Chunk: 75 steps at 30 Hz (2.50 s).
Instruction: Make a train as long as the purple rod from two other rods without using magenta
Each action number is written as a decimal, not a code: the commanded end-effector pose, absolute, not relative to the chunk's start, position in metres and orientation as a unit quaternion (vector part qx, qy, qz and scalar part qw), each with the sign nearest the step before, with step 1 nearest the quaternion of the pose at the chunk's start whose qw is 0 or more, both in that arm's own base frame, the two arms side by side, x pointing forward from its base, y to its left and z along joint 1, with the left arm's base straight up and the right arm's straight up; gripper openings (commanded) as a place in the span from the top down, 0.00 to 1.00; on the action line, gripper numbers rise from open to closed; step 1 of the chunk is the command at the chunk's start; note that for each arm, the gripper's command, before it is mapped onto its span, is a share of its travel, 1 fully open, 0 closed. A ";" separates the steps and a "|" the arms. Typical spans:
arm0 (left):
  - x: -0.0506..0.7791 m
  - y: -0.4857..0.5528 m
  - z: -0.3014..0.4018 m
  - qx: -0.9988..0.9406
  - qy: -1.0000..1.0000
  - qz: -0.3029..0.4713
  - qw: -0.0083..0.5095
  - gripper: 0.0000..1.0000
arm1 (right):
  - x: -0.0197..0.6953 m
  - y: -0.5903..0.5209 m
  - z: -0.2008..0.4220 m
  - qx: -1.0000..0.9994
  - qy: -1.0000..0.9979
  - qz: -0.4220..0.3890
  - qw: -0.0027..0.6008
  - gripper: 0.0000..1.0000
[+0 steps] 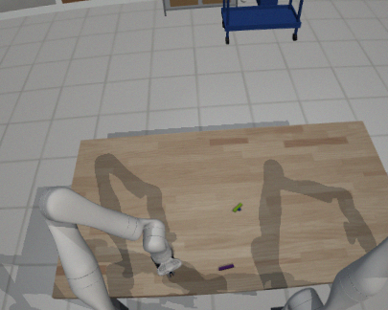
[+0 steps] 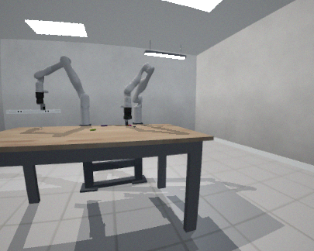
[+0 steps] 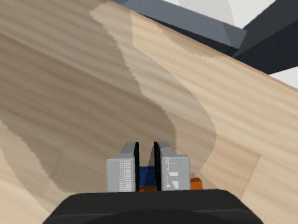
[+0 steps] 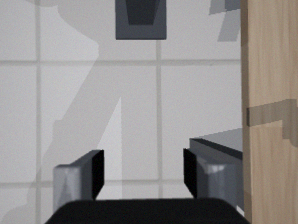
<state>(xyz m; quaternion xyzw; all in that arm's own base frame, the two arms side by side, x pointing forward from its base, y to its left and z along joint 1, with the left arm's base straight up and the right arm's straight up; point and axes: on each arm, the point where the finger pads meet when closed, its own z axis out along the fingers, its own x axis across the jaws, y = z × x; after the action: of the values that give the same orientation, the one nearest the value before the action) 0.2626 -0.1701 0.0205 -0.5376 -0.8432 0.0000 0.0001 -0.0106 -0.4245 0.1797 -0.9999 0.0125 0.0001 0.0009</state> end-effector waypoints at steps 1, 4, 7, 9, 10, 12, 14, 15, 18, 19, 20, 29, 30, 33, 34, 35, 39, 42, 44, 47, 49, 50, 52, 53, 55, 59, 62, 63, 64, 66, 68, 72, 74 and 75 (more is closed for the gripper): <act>0.263 -0.170 0.021 -0.538 -0.843 0.000 -0.001 0.76 | -0.011 -0.425 0.180 -1.000 0.013 0.000 0.000 0.00; 0.263 -0.170 0.021 -0.538 -0.843 0.000 -0.001 0.76 | -0.011 -0.425 0.180 -1.000 0.013 0.000 0.000 0.00; 0.263 -0.170 0.021 -0.538 -0.843 0.000 -0.001 0.76 | -0.011 -0.425 0.180 -1.000 0.013 0.000 0.000 0.00; 0.263 -0.170 0.021 -0.538 -0.843 0.000 -0.001 0.76 | -0.011 -0.425 0.180 -1.000 0.013 0.000 0.000 0.00; 0.263 -0.170 0.021 -0.538 -0.843 0.000 -0.001 0.76 | -0.011 -0.425 0.180 -1.000 0.013 0.000 0.000 0.00; 0.263 -0.170 0.021 -0.538 -0.843 0.000 -0.001 0.76 | -0.011 -0.425 0.180 -1.000 0.013 0.000 0.000 0.00; 0.263 -0.170 0.021 -0.538 -0.843 0.000 -0.001 0.76 | -0.011 -0.425 0.180 -1.000 0.013 0.000 0.000 0.00; 0.263 -0.170 0.021 -0.538 -0.843 0.000 -0.001 0.76 | -0.011 -0.425 0.180 -1.000 0.013 0.000 0.000 0.00; 0.263 -0.170 0.023 -0.538 -0.843 0.000 -0.001 0.76 | -0.011 -0.425 0.180 -1.000 0.013 0.000 0.000 0.00; 0.263 -0.170 0.024 -0.538 -0.843 0.000 -0.001 0.76 | -0.011 -0.425 0.180 -1.000 0.013 0.000 0.000 0.00; 0.263 -0.170 0.025 -0.538 -0.843 0.000 -0.001 0.76 | -0.011 -0.425 0.180 -1.000 0.013 0.000 0.000 0.00; 0.263 -0.170 0.047 -0.538 -0.843 0.000 -0.001 0.76 | -0.011 -0.425 0.180 -1.000 0.013 0.000 0.000 0.00; 0.263 -0.170 0.051 -0.538 -0.843 0.000 -0.001 0.76 | -0.011 -0.425 0.180 -1.000 0.013 0.000 0.000 0.00; 0.263 -0.170 0.066 -0.538 -0.843 0.000 -0.001 0.76 | -0.011 -0.425 0.180 -1.000 0.013 0.000 0.000 0.00; 0.263 -0.170 0.071 -0.538 -0.843 0.000 -0.001 0.76 | -0.011 -0.425 0.180 -1.000 0.013 0.000 0.000 0.00; 0.263 -0.170 0.076 -0.538 -0.843 0.000 -0.001 0.76 | -0.011 -0.425 0.180 -1.000 0.013 0.000 0.000 0.00; 0.263 -0.170 0.096 -0.538 -0.843 0.000 -0.001 0.76 | -0.011 -0.425 0.180 -1.000 0.013 0.000 0.000 0.00; 0.263 -0.170 0.101 -0.538 -0.843 0.000 -0.001 0.76 | -0.011 -0.425 0.180 -1.000 0.013 0.000 0.000 0.00; 0.263 -0.170 0.108 -0.538 -0.843 0.000 -0.001 0.76 | -0.011 -0.425 0.180 -1.000 0.013 0.000 0.000 0.00; 0.263 -0.170 0.116 -0.538 -0.843 0.000 -0.001 0.76 | -0.011 -0.425 0.180 -1.000 0.013 0.000 0.000 0.00; 0.263 -0.170 0.119 -0.538 -0.843 0.000 -0.001 0.76 | -0.011 -0.425 0.180 -1.000 0.013 0.000 0.000 0.00; 0.263 -0.170 0.120 -0.538 -0.843 0.000 -0.001 0.76 | -0.011 -0.425 0.180 -1.000 0.013 0.000 0.000 0.00; 0.263 -0.170 0.121 -0.538 -0.843 0.000 -0.001 0.76 | -0.011 -0.425 0.180 -1.000 0.013 0.000 0.000 0.00; 0.263 -0.170 0.121 -0.538 -0.843 0.000 -0.001 0.76 | -0.011 -0.425 0.180 -1.000 0.013 0.000 0.000 0.00; 0.263 -0.170 0.121 -0.538 -0.843 0.000 -0.001 0.76 | -0.011 -0.425 0.180 -1.000 0.013 0.000 0.000 0.00; 0.263 -0.170 0.121 -0.538 -0.843 0.000 -0.001 0.76 | -0.011 -0.425 0.180 -1.000 0.013 0.000 0.000 0.00; 0.263 -0.170 0.121 -0.538 -0.843 0.000 -0.001 0.76 | -0.011 -0.425 0.180 -1.000 0.013 0.000 0.000 0.00; 0.263 -0.171 0.121 -0.540 -0.842 0.000 -0.001 0.76 | -0.011 -0.425 0.180 -1.000 0.013 0.000 0.000 0.00; 0.262 -0.173 0.121 -0.546 -0.838 0.000 -0.001 0.76 | -0.011 -0.425 0.180 -1.000 0.013 0.000 0.000 0.00; 0.258 -0.182 0.121 -0.569 -0.823 0.000 -0.001 0.76 | -0.011 -0.425 0.180 -1.000 0.013 0.000 0.000 0.00; 0.252 -0.196 0.121 -0.607 -0.795 0.000 -0.001 0.76 | -0.011 -0.425 0.180 -1.000 0.013 0.000 0.000 0.00; 0.237 -0.222 0.121 -0.675 -0.738 0.000 -0.001 0.76 | -0.011 -0.425 0.180 -1.000 0.013 0.000 0.000 0.00; 0.234 -0.228 0.121 -0.689 -0.725 0.000 -0.001 0.76 | -0.011 -0.425 0.180 -1.000 0.013 0.000 0.000 0.00; 0.234 -0.228 0.121 -0.689 -0.725 0.000 -0.001 0.76 | -0.011 -0.425 0.180 -1.000 0.013 0.000 0.000 0.00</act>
<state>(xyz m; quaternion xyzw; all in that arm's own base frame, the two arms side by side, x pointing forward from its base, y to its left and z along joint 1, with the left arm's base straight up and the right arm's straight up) 0.2373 -0.2193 0.1214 -0.6685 -0.7437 0.0015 -0.0039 -0.0106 -0.4245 0.1797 -0.9999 0.0125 0.0001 0.0009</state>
